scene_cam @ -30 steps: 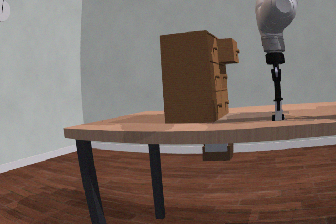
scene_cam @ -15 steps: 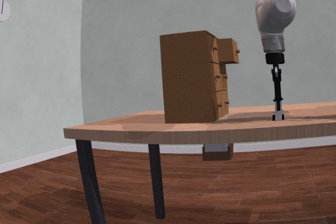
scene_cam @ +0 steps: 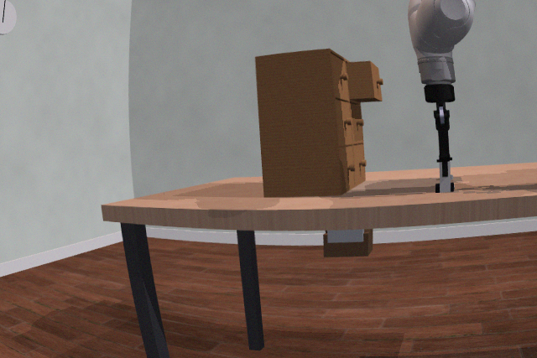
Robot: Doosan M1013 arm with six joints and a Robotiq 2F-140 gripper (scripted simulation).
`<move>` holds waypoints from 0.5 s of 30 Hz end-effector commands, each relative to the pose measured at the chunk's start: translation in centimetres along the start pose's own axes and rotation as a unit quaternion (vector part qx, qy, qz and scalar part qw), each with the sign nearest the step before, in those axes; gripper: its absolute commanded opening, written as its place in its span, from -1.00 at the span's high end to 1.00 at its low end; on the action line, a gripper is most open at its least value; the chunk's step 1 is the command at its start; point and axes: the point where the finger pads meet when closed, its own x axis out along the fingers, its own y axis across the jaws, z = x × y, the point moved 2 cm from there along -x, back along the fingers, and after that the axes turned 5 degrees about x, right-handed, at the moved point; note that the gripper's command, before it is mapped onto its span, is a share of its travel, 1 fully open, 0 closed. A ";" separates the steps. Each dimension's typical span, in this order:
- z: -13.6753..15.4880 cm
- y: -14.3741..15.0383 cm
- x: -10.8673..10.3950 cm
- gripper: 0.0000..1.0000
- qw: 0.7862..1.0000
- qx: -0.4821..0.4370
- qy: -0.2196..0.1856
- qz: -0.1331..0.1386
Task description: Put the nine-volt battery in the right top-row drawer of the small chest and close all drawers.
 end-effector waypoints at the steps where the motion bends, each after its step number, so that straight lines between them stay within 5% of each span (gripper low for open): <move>1: 0.0 0.0 0.0 0.73 1.000 0.000 0.000 0.000; 7: 0.0 0.0 -0.5 0.73 1.000 0.000 0.000 0.000; 13: 0.0 0.0 -6.6 0.73 1.000 0.000 0.000 0.000; 15: 0.0 0.0 -6.6 0.73 1.000 0.000 0.000 0.000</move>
